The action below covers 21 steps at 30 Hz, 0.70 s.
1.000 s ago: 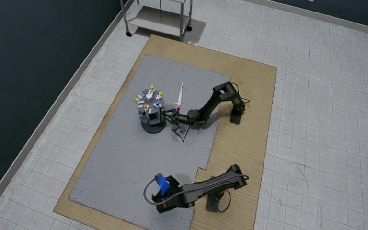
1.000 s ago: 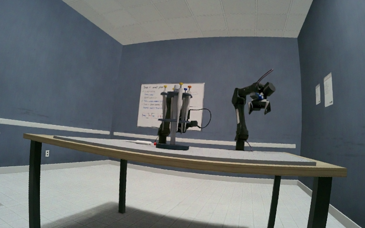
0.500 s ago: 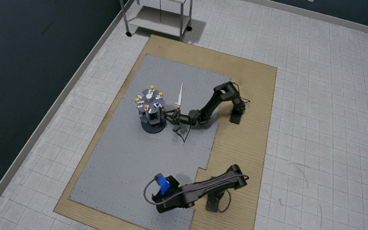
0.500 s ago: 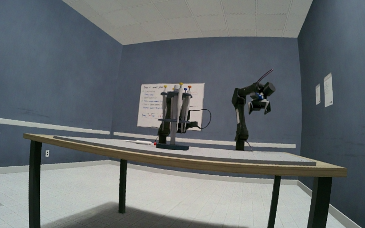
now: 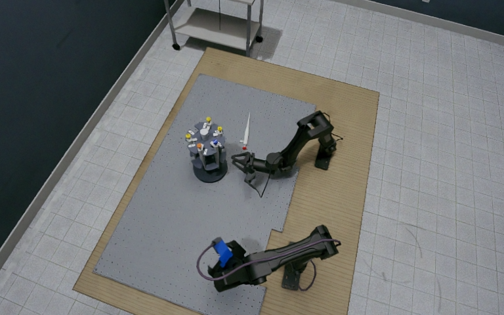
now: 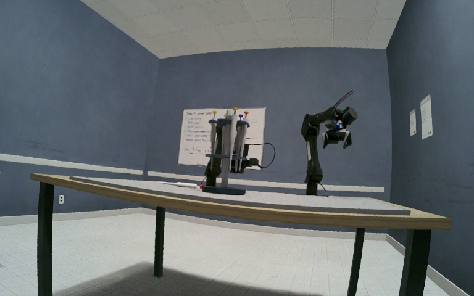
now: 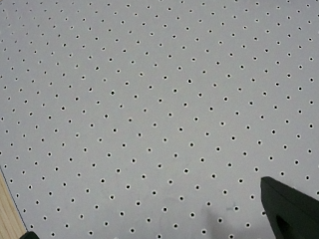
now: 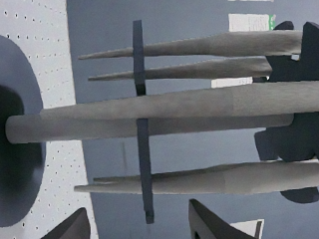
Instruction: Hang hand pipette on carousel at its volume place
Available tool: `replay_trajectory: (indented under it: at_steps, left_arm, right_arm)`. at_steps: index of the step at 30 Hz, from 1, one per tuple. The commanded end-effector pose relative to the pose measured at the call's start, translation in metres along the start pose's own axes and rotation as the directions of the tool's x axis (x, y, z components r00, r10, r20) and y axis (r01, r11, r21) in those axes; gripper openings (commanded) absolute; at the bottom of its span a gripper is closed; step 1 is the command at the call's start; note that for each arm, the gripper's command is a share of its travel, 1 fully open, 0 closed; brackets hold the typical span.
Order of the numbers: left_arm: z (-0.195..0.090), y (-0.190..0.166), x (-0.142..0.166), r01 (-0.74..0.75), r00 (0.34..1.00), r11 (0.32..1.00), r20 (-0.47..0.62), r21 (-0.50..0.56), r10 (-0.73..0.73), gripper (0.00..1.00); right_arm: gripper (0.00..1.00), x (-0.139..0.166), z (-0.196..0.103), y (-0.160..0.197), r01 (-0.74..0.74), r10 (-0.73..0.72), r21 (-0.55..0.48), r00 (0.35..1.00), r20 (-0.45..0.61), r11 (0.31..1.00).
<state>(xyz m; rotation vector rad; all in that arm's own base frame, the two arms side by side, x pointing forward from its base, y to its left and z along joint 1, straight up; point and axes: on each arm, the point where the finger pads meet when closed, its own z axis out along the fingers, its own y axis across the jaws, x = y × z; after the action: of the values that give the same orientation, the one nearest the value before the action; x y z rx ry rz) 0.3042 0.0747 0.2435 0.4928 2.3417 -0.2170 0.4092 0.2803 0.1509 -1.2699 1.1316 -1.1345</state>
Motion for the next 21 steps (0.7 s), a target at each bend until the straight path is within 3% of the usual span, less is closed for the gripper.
replay_trajectory:
  at_steps: [1,12,15,16,21]
  left_arm:
    - [-0.005,0.002,-0.009,-0.023,0.999,1.000,0.032,-0.010,0.024,1.00]
    - [-0.005,0.002,-0.009,-0.023,0.999,1.000,0.032,-0.010,0.024,1.00]
    - [-0.005,0.002,-0.009,-0.023,0.999,1.000,0.032,-0.010,0.024,1.00]
    - [-0.005,0.002,-0.009,-0.023,0.999,1.000,0.032,-0.010,0.024,1.00]
    - [-0.005,0.002,-0.009,-0.023,0.999,1.000,0.032,-0.010,0.024,1.00]
  right_arm:
    - [0.49,0.002,-0.012,-0.011,-0.032,0.032,0.025,0.999,-0.009,0.999]
    - [0.49,0.002,-0.042,-0.010,-0.032,0.032,0.024,0.999,-0.009,0.999]
    - [0.49,0.001,-0.036,-0.007,-0.019,0.019,0.017,1.000,-0.010,1.000]
    - [1.00,0.017,-0.039,-0.007,-0.046,0.045,-0.011,0.998,-0.038,0.999]
    - [1.00,0.048,-0.050,-0.014,-0.202,0.195,-0.095,0.978,-0.075,0.975]
